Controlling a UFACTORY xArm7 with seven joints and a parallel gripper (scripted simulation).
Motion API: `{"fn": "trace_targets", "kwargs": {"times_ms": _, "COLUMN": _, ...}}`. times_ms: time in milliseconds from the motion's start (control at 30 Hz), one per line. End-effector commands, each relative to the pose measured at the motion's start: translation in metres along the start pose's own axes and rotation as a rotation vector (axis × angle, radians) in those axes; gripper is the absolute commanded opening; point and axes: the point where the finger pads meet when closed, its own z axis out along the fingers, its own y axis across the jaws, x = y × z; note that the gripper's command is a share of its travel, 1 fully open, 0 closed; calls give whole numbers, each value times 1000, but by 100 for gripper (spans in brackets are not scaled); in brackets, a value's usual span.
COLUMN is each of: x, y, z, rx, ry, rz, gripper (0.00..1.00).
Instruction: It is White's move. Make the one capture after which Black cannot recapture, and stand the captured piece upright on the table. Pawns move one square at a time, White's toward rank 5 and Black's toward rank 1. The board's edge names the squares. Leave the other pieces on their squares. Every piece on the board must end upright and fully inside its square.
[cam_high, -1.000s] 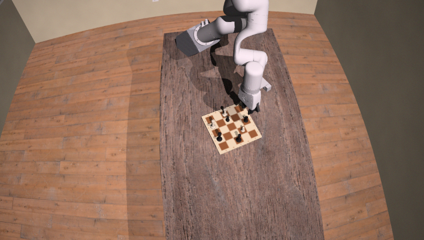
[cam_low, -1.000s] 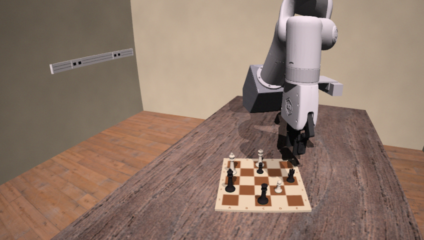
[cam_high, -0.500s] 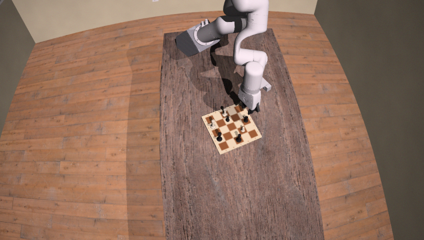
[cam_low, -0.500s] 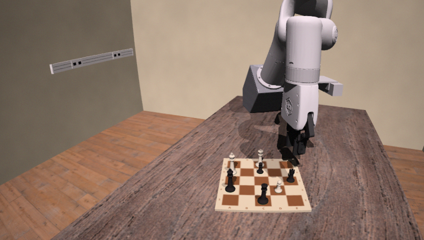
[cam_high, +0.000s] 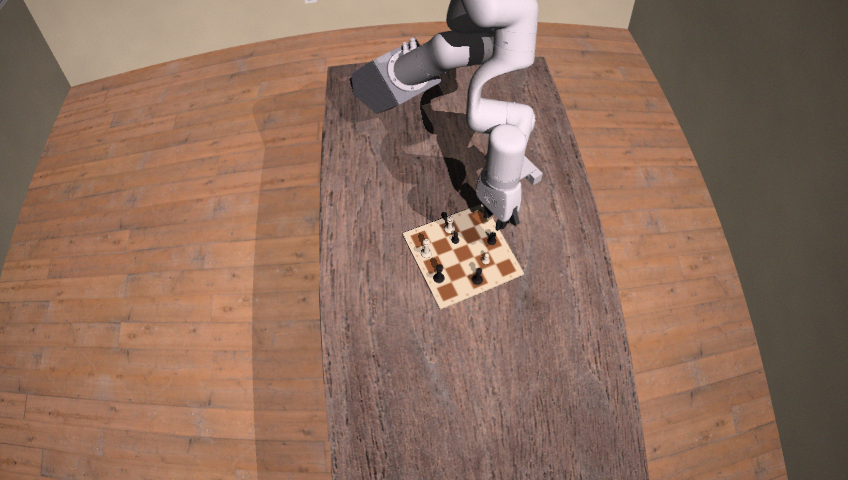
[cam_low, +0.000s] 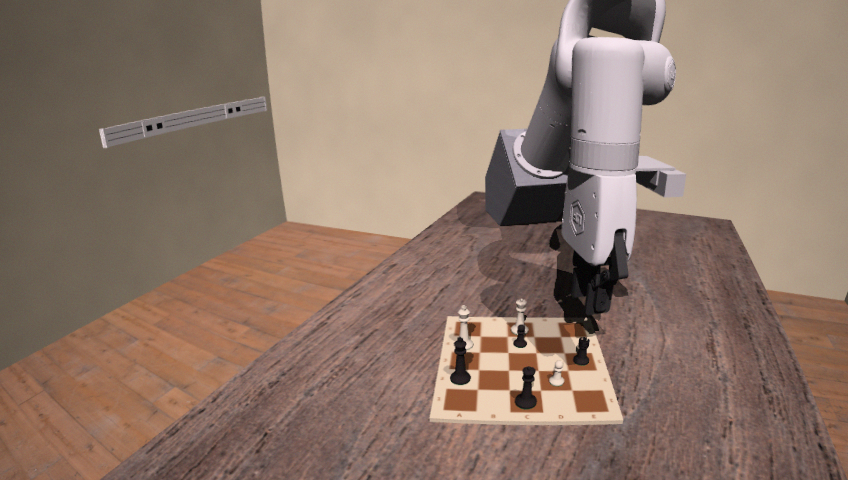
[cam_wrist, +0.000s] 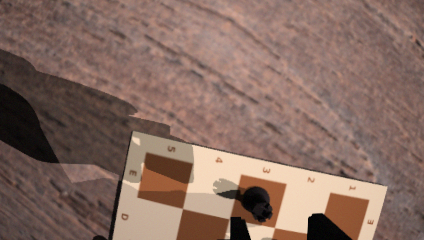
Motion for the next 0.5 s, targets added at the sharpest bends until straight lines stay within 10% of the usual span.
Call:
{"fn": "trace_targets", "kwargs": {"times_ms": 0, "x": 0, "y": 1, "z": 5, "rx": -3, "ry": -1, "rz": 0, "gripper": 39}}
{"fn": "trace_targets", "kwargs": {"times_ms": 467, "x": -1, "y": 1, "z": 24, "rx": -3, "ry": -1, "rz": 0, "gripper": 39}}
